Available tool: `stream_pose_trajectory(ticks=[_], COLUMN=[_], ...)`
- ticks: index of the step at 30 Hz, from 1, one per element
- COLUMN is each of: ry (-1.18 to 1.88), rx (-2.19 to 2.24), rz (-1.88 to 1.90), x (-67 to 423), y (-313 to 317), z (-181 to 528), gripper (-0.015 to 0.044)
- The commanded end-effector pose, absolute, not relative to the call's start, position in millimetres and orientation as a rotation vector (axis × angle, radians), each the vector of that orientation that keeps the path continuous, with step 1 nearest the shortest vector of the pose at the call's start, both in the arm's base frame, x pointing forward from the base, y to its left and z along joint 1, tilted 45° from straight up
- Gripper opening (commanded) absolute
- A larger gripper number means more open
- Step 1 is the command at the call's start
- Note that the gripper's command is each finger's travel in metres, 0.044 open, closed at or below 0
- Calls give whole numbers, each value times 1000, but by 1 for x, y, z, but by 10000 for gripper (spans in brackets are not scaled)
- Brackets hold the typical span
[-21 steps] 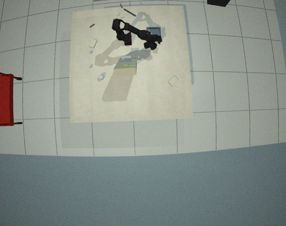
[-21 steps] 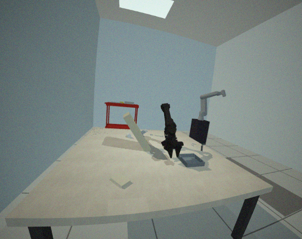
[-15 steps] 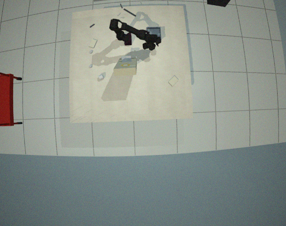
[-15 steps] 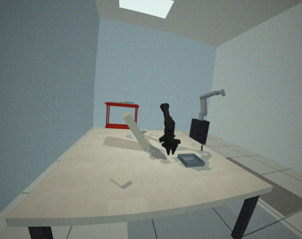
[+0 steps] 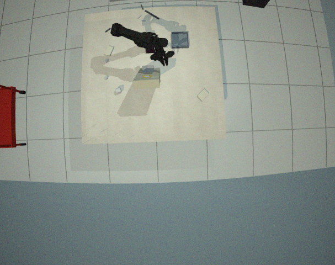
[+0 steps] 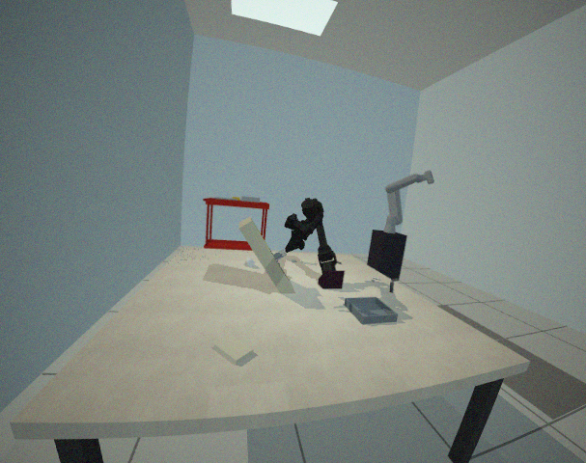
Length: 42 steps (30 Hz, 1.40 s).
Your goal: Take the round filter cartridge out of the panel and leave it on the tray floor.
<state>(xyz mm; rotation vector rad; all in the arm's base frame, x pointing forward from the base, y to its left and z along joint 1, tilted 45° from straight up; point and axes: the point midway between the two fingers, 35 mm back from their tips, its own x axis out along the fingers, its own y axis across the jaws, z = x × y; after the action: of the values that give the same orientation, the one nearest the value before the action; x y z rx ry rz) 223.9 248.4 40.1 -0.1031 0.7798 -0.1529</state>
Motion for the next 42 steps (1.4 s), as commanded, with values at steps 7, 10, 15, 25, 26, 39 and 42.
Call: stream_pose_trajectory(ticks=[7,10,15,25,26,39,42], ry=[419,413,413,418,419,419,417], rx=[24,26,26,28,28,29,29], rz=[-317,-320,-320,-322,-322,-322,-322], x=[258,258,258,270,271,290,294], y=[198,197,197,194,194,188,186], z=[167,169,169,162,161,153,152], gripper=[108,108,108,108,108,108,108])
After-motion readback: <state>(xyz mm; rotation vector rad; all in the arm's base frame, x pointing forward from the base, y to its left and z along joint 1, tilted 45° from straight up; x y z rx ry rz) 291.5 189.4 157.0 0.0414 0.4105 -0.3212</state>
